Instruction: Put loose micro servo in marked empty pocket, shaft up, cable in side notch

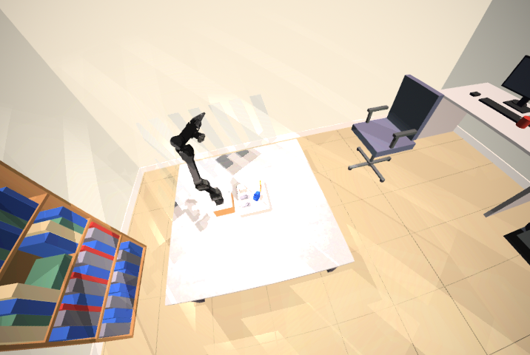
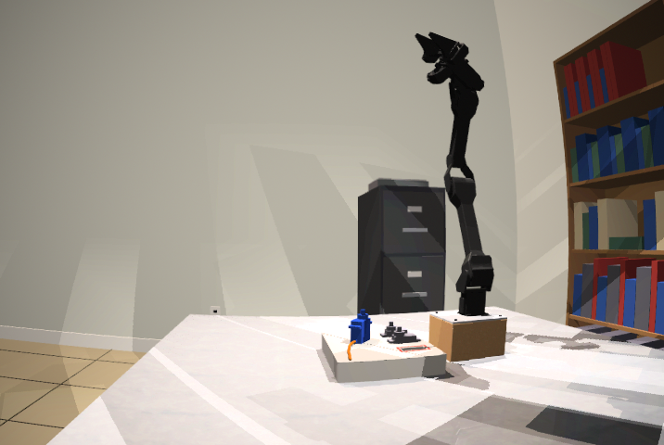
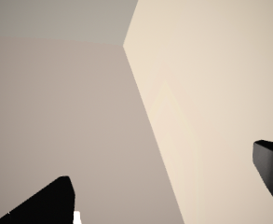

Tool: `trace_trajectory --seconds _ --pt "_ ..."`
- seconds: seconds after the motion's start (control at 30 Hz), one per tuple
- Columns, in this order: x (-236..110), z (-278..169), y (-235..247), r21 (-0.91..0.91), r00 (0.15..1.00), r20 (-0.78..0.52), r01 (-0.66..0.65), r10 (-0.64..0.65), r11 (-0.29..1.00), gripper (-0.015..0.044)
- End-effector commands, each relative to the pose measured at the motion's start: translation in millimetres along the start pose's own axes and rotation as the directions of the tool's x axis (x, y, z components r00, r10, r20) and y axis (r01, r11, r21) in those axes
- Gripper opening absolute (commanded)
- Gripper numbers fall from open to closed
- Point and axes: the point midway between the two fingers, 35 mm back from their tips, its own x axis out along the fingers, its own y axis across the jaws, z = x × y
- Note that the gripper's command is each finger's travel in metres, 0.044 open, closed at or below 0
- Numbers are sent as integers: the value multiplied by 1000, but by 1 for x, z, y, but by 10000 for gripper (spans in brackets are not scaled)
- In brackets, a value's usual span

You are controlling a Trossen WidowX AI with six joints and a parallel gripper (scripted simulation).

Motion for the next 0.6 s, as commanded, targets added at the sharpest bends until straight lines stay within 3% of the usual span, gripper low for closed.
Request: trace_trajectory --seconds 0.0,0.57 --pt "0 0 -1 -3 1000 0 -1 1 1000 426" --pt "18 6 -50 -230 1000 21 -8 13 973 440"
